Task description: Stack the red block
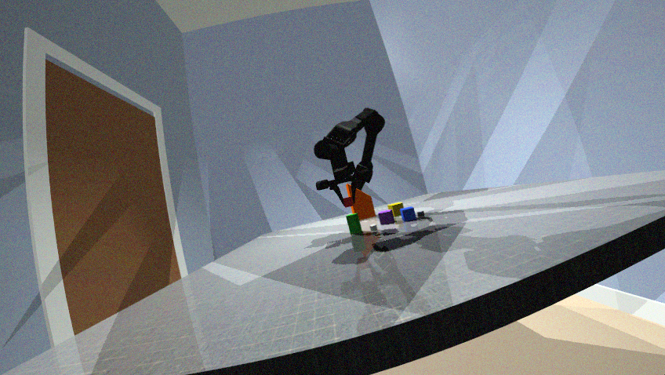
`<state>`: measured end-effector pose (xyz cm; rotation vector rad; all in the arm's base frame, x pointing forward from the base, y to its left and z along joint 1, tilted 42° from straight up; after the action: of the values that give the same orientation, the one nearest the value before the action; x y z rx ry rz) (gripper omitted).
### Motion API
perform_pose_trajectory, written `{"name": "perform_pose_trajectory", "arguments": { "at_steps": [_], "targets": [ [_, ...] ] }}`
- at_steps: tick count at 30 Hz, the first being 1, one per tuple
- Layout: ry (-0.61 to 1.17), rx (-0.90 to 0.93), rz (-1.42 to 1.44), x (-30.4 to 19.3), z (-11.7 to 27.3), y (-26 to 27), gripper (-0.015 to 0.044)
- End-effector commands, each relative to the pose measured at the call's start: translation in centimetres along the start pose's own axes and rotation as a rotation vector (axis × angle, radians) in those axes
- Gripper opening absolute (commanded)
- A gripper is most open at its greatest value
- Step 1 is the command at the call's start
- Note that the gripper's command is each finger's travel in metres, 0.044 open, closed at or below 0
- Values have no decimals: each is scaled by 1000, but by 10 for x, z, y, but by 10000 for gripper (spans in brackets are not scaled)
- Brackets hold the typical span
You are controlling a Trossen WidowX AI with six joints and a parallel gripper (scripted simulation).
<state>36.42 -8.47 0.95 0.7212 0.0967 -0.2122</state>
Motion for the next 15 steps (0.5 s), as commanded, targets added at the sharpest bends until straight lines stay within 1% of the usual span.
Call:
{"name": "perform_pose_trajectory", "arguments": {
  "at_steps": [1,6,15],
  "targets": [
    [-4,5,-9,-1,-9,-2,0],
    [-3,6,-9,-1,-29,-1,0],
    [-3,6,-9,-2,-30,-1,0]
  ]
}}
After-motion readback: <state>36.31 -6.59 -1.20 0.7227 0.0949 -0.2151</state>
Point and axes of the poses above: the point midway between the two fingers, 35 mm back from their tips, its own z axis back along the fingers, its own y axis across the jaws, x = y × z, the point moved 9 cm from there along z, back along the fingers, and after that the axes turned 11 degrees about -z, right-handed, at the moved point
